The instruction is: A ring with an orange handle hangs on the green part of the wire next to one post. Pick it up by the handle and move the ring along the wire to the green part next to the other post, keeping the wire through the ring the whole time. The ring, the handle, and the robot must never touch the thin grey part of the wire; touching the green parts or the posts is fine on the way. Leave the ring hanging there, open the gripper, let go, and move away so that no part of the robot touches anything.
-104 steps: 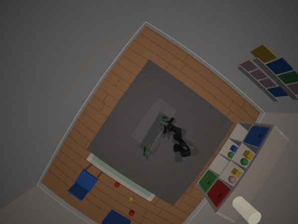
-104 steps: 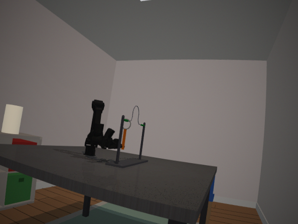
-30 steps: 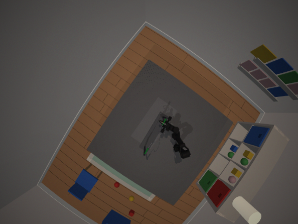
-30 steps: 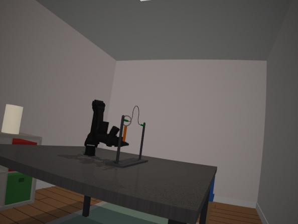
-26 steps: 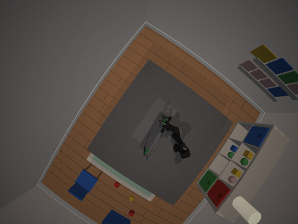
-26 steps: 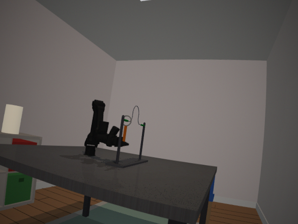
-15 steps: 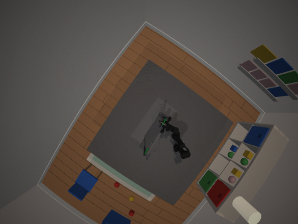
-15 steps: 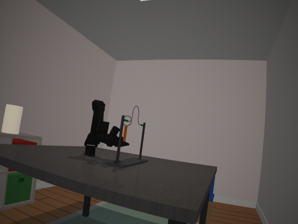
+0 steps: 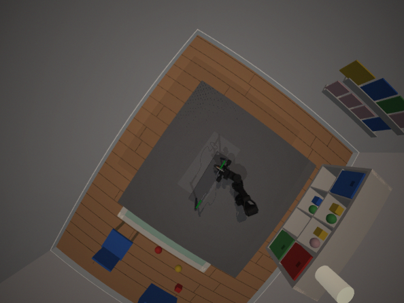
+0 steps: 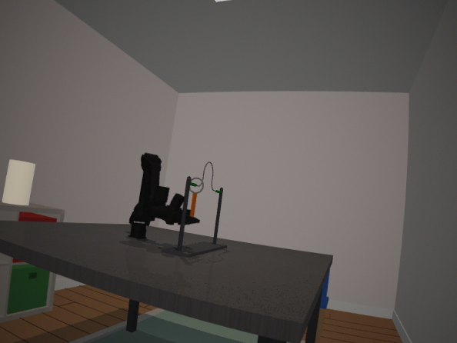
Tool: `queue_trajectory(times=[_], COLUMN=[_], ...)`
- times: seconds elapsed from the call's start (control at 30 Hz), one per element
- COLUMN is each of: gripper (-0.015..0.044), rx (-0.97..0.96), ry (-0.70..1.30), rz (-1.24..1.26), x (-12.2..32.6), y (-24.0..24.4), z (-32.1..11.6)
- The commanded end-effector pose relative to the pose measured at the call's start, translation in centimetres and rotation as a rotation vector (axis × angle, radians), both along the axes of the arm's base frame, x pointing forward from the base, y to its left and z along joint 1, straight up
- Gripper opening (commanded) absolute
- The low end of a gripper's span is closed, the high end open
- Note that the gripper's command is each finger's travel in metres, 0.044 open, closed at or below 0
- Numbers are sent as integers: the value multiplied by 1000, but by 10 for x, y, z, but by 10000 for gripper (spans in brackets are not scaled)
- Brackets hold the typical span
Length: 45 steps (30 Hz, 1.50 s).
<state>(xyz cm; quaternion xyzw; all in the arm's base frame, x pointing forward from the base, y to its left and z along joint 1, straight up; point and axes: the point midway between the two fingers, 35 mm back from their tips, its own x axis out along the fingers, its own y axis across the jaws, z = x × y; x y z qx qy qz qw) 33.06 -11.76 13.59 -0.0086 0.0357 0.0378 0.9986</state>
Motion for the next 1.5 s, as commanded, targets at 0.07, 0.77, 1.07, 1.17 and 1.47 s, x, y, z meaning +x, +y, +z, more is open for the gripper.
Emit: queue_trajectory(times=[0.07,0.77,1.07,1.17,1.47], gripper=[-150,-150,-150,-150,-150], rx=[9,143,297,361,520], ry=[-2,6,16,20,51], rz=[-2,0,2,3,11], x=[-1,-3,-5,-6,-11], y=[7,45,74,85,110], z=[0,1,7,10,23])
